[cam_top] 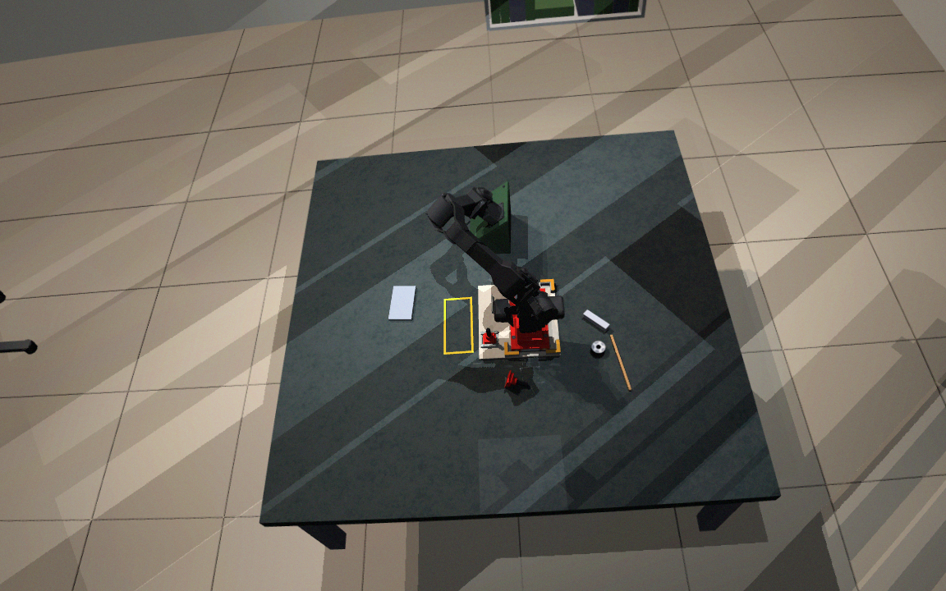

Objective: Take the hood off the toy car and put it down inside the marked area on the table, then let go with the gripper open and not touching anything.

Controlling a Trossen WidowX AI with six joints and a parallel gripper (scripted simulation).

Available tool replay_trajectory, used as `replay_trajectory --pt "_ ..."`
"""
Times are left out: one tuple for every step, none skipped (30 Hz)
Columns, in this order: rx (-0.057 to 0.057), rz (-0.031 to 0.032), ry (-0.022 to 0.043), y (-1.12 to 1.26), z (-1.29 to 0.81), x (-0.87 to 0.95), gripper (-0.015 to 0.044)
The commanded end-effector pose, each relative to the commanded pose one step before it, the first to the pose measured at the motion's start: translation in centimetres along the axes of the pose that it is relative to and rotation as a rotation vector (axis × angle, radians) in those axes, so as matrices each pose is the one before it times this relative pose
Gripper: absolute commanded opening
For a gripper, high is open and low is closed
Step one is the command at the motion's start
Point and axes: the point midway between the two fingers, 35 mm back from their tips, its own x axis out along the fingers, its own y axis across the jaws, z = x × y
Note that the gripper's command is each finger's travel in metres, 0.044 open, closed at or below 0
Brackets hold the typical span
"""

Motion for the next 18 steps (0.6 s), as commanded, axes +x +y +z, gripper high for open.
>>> replay_trajectory --pt "-0.0028 -0.00285 0.00157 -0.129 0.015 0.319 0.0440" --pt "0.0000 -0.00002 0.00000 0.000 0.001 0.050 0.0440" --pt "0.0000 -0.00002 0.00000 0.000 0.001 0.050 0.0440" --pt "0.0000 -0.00002 0.00000 0.000 0.001 0.050 0.0440" --pt "0.0000 -0.00002 0.00000 0.000 0.001 0.050 0.0440" --pt "0.0000 -0.00002 0.00000 0.000 0.001 0.050 0.0440" --pt "0.0000 -0.00002 0.00000 0.000 0.001 0.050 0.0440" --pt "0.0000 -0.00002 0.00000 0.000 0.000 0.050 0.0440" --pt "0.0000 -0.00002 0.00000 0.000 0.000 0.050 0.0440" --pt "0.0000 -0.00002 0.00000 0.000 0.000 0.050 0.0440" --pt "0.0000 -0.00002 0.00000 -0.001 0.000 0.050 0.0440" --pt "0.0000 -0.00002 0.00000 -0.001 0.000 0.050 0.0440" --pt "0.0000 -0.00002 0.00000 -0.001 0.000 0.050 0.0440" --pt "0.0000 -0.00002 0.00000 -0.001 0.000 0.050 0.0440" --pt "0.0000 -0.00002 0.00000 -0.001 0.000 0.050 0.0440" --pt "0.0000 -0.00002 0.00000 -0.001 0.000 0.050 0.0440" --pt "0.0000 -0.00002 0.00000 -0.001 0.000 0.050 0.0440" --pt "0.0000 -0.00003 0.00000 -0.001 0.000 0.050 0.0440"
